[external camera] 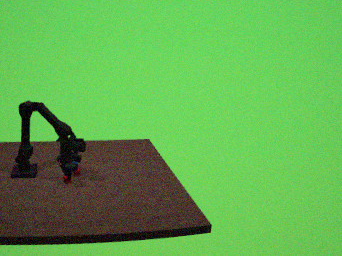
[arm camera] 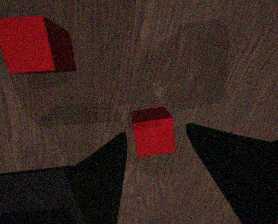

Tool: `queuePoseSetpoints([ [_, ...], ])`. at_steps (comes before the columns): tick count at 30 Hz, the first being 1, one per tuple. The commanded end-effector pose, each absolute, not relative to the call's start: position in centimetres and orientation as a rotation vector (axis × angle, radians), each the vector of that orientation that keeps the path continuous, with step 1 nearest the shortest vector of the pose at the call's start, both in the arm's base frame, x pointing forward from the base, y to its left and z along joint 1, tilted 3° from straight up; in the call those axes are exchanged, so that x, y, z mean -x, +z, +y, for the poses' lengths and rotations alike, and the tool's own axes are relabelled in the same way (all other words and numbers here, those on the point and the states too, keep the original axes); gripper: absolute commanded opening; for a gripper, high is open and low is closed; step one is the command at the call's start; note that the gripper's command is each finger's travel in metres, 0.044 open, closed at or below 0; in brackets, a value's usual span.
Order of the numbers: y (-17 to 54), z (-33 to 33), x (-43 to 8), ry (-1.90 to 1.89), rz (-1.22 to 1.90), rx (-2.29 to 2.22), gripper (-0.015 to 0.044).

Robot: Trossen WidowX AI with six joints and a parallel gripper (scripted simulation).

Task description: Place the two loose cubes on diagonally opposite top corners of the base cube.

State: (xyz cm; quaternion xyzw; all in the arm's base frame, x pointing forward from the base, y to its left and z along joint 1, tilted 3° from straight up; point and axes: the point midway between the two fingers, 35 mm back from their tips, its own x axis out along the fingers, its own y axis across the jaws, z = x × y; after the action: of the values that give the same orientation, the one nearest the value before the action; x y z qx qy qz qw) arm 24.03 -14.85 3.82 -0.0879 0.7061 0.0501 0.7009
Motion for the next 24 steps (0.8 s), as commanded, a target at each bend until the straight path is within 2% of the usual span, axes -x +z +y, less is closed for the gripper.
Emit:
queuePoseSetpoints([
  [1,2.9,-14.7,-23.8,0.122,1.575,0.194,0.0265],
  [3,2.8,-14.7,-23.8,0.122,1.575,0.194,0.0265],
  [9,2.8,-14.7,-23.8,0.122,1.575,0.194,0.0108],
  [24,6.0,-14.9,-24.3,0.121,1.575,0.195,0.0105],
])
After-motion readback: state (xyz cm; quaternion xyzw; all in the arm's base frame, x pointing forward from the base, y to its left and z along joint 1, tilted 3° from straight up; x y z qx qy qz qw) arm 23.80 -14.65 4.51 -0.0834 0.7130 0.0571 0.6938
